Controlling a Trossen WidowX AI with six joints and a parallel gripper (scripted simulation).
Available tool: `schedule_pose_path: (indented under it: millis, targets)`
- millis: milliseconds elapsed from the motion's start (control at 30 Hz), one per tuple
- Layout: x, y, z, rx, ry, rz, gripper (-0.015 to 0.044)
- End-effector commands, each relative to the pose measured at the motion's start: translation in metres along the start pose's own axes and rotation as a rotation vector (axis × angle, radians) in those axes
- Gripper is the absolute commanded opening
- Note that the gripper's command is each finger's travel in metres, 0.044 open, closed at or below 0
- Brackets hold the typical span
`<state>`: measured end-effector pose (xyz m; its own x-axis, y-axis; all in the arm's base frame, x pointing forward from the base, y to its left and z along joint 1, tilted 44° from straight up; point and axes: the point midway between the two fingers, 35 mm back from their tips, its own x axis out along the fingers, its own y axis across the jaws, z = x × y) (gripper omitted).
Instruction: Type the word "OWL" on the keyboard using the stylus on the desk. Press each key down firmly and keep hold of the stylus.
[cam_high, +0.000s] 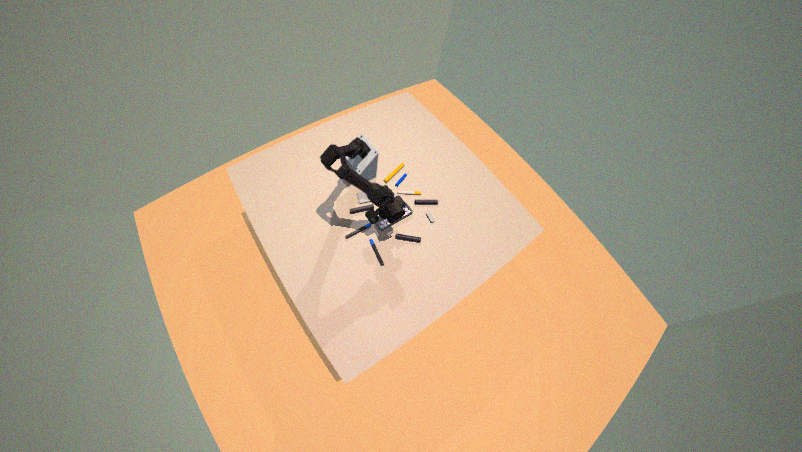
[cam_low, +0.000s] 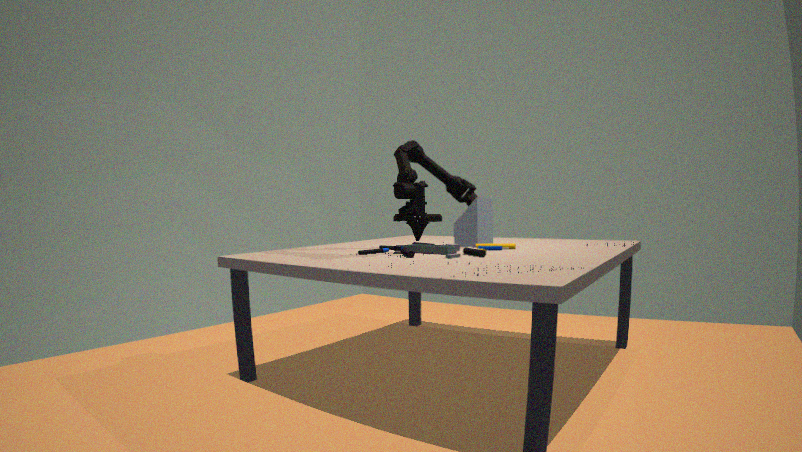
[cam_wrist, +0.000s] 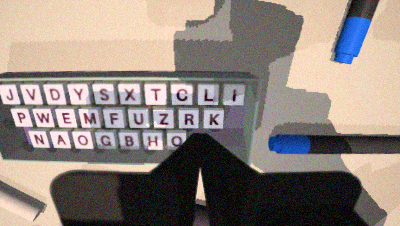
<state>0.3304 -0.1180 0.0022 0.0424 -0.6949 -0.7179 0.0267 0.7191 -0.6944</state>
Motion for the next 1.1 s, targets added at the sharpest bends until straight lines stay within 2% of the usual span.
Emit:
schedule_pose_path:
  millis: [0,367,567,933,1000,1067]
  targets:
    - [0.000,0.019,-0.024,-0.012,0.008,0.002,0.0000]
    - [0.000,0.023,-0.025,-0.012,0.008,0.002,0.0000]
    - [0.000,0.091,-0.026,-0.011,0.007,0.005,0.0000]
    - [0.000,0.093,-0.026,-0.011,0.007,0.005,0.0000]
    - [-0.010,0.094,-0.025,-0.011,0.007,0.007,0.0000]
    - [-0.038,0.094,-0.024,-0.011,0.007,0.009,0.0000]
